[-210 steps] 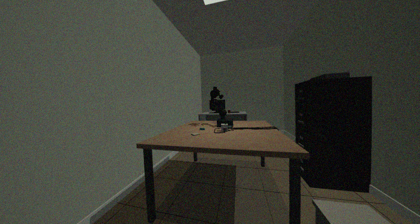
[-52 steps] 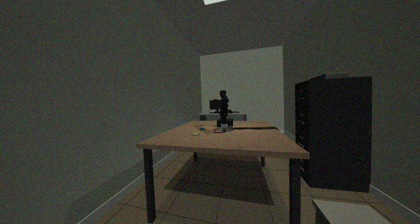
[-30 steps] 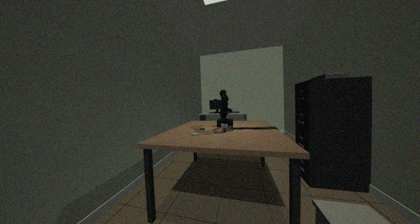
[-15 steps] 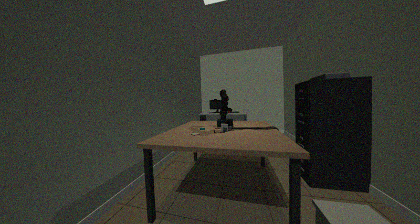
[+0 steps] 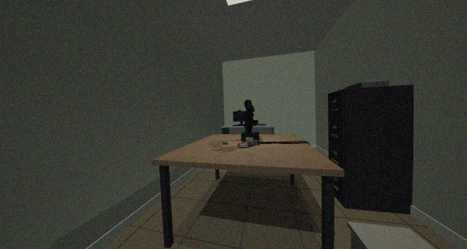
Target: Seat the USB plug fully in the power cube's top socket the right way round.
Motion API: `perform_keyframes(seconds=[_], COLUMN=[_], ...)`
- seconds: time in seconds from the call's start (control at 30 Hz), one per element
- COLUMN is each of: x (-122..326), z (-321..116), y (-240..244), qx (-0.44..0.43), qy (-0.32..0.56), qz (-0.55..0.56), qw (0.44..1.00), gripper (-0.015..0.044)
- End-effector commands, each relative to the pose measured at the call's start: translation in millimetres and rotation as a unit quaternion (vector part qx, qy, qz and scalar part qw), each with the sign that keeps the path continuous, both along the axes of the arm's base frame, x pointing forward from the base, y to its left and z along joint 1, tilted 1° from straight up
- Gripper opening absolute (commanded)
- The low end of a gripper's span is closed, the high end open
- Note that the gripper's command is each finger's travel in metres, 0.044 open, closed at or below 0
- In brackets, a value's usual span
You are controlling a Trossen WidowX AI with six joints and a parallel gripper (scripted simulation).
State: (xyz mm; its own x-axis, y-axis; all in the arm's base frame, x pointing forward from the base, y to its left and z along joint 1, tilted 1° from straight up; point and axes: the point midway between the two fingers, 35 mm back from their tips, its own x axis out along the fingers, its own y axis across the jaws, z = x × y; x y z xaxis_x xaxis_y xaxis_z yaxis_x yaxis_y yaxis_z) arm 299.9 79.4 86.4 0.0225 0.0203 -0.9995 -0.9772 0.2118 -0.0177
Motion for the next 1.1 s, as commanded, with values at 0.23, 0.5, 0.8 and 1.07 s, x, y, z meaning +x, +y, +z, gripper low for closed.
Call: perform_keyframes(seconds=[0.23,0.5,0.8,1.07], x=[0.0,0.0,0.0,0.0], z=[-0.4,-0.4,-0.4,-0.4], y=[0.0,0.0,0.0,0.0], qx=[0.003,0.005,0.008,0.01], qy=[0.003,0.005,0.007,0.009], qz=[-0.14,-0.243,-0.355,-0.451], qw=[0.99,0.97,0.935,0.892], gripper=[0.0,0.0,0.0,0.0])
